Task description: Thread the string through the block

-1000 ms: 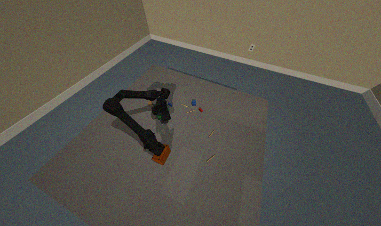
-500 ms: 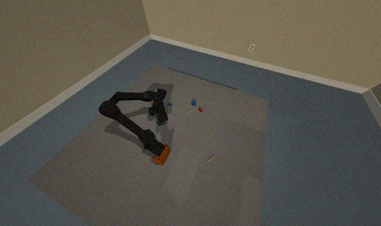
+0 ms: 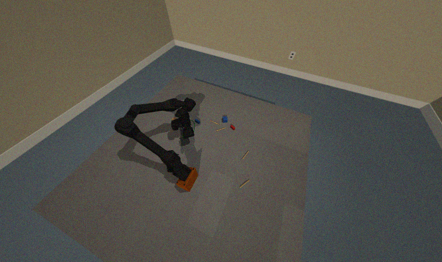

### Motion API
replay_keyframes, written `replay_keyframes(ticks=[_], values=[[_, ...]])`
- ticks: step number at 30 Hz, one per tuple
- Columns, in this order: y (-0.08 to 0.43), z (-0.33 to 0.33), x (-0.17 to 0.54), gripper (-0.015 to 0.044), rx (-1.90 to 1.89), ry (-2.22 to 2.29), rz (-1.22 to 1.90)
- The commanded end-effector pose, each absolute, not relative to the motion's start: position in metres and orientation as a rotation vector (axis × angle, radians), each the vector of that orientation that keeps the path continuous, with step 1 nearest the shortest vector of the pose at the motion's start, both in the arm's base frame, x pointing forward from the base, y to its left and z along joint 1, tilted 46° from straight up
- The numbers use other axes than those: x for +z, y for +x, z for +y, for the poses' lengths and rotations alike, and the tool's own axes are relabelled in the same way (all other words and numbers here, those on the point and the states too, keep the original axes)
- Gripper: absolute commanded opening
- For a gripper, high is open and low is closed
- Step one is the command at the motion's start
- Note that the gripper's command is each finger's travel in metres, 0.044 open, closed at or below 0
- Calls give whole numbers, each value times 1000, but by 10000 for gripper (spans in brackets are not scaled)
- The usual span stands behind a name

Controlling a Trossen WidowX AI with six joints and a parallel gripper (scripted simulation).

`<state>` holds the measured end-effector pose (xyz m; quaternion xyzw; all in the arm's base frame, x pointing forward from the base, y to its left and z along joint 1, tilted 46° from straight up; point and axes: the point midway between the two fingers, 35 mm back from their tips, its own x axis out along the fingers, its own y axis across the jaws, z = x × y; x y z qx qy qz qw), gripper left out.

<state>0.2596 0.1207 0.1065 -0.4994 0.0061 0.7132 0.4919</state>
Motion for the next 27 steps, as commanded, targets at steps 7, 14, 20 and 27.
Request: replay_keyframes(ticks=[7, 14, 20, 27], values=[[262, 100, 133, 121, 1699, -1216, 14], [255, 106, 139, 121, 1545, -769, 477], [247, 112, 144, 121, 1323, -332, 860], [239, 118, 150, 121, 980, 181, 1234]])
